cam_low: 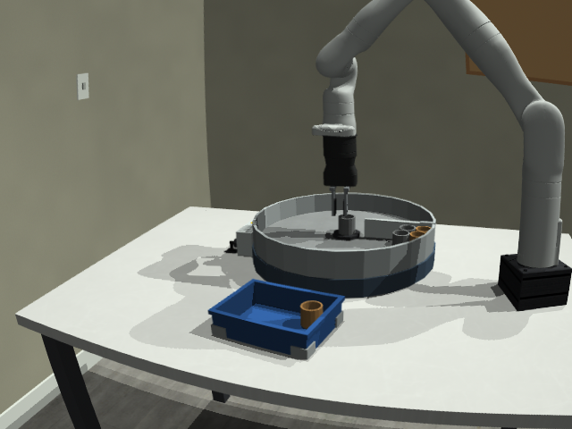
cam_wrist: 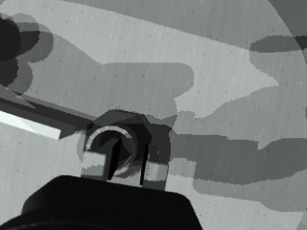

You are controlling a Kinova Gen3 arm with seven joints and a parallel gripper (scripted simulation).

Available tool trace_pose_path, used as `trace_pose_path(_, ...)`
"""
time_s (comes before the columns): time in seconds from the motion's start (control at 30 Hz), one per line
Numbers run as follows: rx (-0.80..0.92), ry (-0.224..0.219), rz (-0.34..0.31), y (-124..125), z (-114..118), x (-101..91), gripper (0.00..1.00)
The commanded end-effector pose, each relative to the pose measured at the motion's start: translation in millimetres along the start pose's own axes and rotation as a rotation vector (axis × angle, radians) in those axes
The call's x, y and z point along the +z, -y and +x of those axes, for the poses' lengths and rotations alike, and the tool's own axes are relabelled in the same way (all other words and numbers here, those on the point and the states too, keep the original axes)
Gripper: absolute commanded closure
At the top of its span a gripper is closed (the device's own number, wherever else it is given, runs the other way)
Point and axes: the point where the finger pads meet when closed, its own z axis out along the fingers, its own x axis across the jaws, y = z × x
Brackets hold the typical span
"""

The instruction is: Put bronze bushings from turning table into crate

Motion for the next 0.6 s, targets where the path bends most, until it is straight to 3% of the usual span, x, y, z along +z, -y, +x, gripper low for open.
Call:
trace_pose_path(0.0,0.0,-0.002,-0.001,0,1,-1.9,0.53)
trace_pose_path(0.53,0.0,-0.002,-0.001,0,1,-6.3,0.53)
trace_pose_path(0.57,0.0,-0.002,-0.001,0,1,-18.2,0.53)
